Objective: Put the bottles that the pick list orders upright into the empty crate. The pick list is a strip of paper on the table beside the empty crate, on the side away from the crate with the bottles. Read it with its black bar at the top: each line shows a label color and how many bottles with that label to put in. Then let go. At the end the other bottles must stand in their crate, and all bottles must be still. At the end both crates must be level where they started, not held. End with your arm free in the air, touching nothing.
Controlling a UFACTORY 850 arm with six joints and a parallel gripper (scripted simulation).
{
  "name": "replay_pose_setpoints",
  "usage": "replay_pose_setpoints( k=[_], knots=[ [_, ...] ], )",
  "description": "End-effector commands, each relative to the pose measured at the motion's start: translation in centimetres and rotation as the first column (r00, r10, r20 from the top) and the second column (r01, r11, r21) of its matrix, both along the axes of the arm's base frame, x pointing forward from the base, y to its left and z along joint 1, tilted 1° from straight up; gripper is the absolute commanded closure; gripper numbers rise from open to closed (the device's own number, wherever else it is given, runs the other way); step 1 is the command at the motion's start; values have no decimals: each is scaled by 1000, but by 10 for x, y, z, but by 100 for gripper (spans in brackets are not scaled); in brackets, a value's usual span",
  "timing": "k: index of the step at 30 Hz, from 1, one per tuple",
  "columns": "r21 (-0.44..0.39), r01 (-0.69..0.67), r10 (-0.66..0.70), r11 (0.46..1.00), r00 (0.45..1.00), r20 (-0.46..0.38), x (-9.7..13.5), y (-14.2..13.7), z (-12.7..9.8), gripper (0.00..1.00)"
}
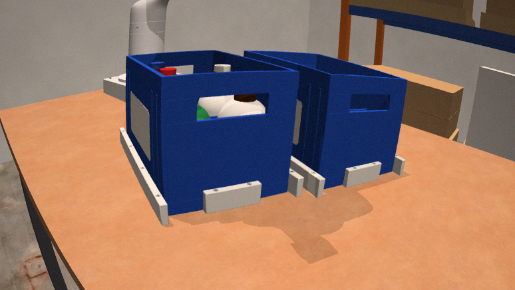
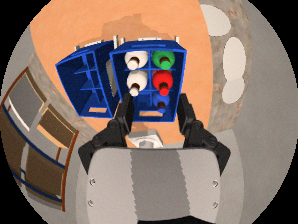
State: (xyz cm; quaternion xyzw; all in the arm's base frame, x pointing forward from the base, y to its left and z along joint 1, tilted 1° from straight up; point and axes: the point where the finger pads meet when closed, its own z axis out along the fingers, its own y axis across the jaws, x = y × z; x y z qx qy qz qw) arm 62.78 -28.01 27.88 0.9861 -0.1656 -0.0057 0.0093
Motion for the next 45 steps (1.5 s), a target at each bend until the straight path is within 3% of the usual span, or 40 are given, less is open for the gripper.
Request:
replay_pose_setpoints(
  k=[1, 33, 39, 45],
  knots=[
    [-1, 0, 0, 1000, 1000, 2, 1, 0, 1, 35],
    [-1, 0, 0, 1000, 1000, 2, 1, 0, 1, 35],
    [2, -199, 199, 980, 980, -1, 2, 16, -24, 35],
    [5, -382, 382, 924, 924, -4, 4, 32, -49, 35]
  ],
)
